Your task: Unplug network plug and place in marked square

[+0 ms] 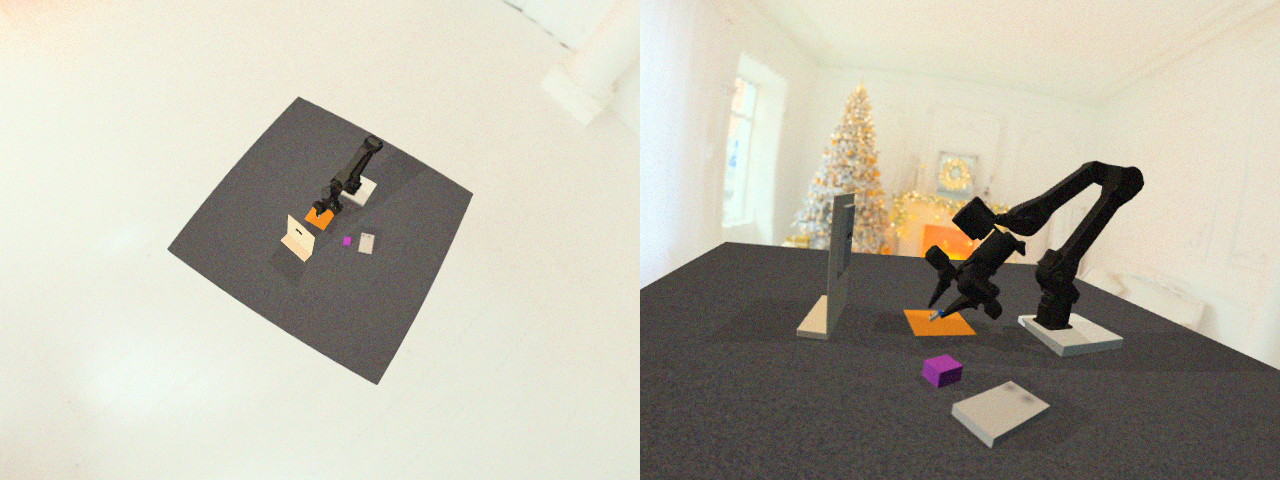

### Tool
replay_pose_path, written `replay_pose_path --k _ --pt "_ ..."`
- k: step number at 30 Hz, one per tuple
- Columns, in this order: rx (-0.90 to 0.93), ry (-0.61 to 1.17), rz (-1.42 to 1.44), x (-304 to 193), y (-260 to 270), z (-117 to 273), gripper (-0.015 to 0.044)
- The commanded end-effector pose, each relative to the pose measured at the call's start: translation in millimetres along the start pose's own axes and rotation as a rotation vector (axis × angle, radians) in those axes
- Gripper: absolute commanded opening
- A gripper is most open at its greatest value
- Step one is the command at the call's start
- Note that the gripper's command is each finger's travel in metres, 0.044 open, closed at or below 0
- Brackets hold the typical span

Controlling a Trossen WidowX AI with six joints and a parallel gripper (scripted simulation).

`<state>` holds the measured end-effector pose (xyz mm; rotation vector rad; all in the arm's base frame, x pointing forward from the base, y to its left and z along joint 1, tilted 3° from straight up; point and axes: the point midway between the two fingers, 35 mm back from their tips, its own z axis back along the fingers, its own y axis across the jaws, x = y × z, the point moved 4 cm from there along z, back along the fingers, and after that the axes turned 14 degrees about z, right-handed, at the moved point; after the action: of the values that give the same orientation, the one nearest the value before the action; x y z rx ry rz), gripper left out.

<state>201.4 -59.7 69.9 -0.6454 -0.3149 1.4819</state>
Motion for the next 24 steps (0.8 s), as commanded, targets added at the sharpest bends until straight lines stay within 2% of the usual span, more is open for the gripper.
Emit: replay_pose_path --k 1,24 --pt "0.000 0.000 0.000 0.0 0.0 0.6 0.0156" --pt "0.005 -0.003 0.003 2.4 -1.1 19.4 0.0156"
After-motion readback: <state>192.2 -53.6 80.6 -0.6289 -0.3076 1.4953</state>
